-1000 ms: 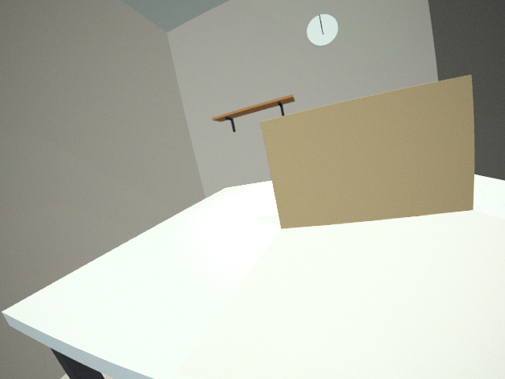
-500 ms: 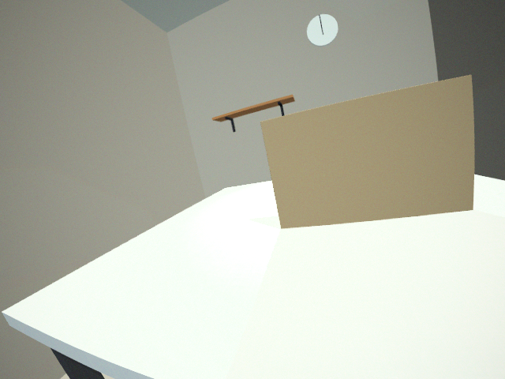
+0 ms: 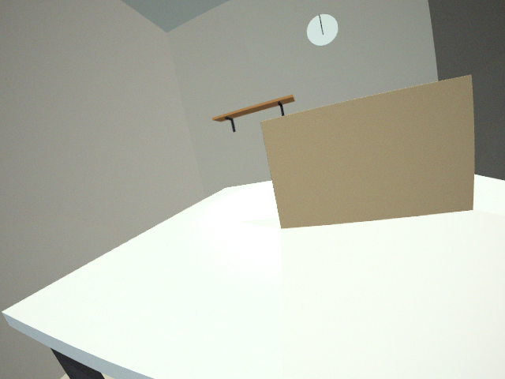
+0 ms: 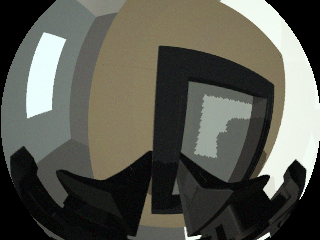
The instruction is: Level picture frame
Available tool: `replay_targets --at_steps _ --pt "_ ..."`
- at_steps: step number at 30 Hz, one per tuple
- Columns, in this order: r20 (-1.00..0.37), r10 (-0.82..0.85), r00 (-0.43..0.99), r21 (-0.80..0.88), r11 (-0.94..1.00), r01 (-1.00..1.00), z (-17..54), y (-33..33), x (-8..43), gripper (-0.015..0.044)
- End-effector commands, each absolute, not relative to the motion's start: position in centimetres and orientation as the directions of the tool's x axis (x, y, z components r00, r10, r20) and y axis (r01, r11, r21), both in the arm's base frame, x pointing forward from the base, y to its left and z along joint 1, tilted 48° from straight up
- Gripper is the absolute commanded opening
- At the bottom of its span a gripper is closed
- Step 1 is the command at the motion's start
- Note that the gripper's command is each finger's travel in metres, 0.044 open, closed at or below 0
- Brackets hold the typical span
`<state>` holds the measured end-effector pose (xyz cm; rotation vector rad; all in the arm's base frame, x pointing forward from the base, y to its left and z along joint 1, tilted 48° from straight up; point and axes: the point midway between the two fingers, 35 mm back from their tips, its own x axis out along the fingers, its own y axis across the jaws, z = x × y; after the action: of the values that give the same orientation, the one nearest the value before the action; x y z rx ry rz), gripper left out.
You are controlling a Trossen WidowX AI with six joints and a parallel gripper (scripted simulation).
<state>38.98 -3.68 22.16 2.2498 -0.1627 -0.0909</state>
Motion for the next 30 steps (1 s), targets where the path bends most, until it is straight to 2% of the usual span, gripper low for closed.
replay_targets --at_steps 1,30 --pt "-0.009 -0.145 0.989 0.773 -0.628 -0.085 22.17 -3.59 39.00 0.0000" --pt "-0.009 -0.145 0.989 0.774 -0.628 -0.085 22.58 -4.04 38.93 0.0000"
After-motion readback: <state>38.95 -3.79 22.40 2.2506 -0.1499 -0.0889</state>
